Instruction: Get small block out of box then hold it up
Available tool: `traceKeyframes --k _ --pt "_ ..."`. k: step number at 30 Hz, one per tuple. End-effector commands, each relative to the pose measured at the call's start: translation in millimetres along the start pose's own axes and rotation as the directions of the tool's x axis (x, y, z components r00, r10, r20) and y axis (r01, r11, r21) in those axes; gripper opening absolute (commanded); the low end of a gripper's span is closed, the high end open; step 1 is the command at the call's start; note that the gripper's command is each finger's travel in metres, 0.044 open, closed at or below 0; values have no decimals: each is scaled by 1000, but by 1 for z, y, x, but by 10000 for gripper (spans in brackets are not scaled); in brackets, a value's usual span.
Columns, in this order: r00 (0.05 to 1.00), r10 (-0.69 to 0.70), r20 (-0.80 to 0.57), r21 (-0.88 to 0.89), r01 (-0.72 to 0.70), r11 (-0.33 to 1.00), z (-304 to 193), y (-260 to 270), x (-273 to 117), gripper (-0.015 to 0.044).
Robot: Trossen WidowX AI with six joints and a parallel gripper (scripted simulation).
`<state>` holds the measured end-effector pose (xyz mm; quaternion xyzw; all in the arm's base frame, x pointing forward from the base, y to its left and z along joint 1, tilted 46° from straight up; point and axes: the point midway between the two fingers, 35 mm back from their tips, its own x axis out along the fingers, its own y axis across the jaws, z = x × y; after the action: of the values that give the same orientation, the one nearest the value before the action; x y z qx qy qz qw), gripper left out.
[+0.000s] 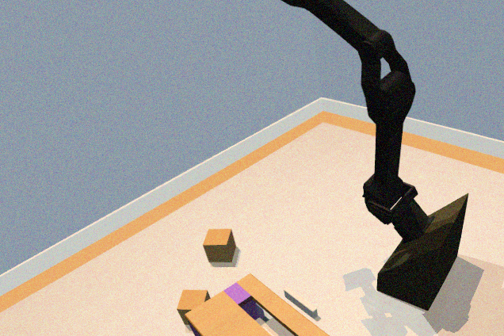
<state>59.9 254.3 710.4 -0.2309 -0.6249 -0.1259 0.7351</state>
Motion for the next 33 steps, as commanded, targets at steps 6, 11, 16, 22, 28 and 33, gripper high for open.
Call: traceKeyframes --k 6,11,16,22,28,33 --pt "992 -124 -35 83 127 988 -3 -72 5 400" --pt "971 -228 -77 211 239 948 -13 -125 4 400" --pt "924 -346 -163 356 382 852 -38 -189 -3 400" --pt "840 -443 -313 481 542 689 -92 -255 -19 400" --pt "749 -469 -467 531 662 529 -158 -295 -43 400" --pt "639 -474 -606 542 768 342 -218 -317 -69 400"
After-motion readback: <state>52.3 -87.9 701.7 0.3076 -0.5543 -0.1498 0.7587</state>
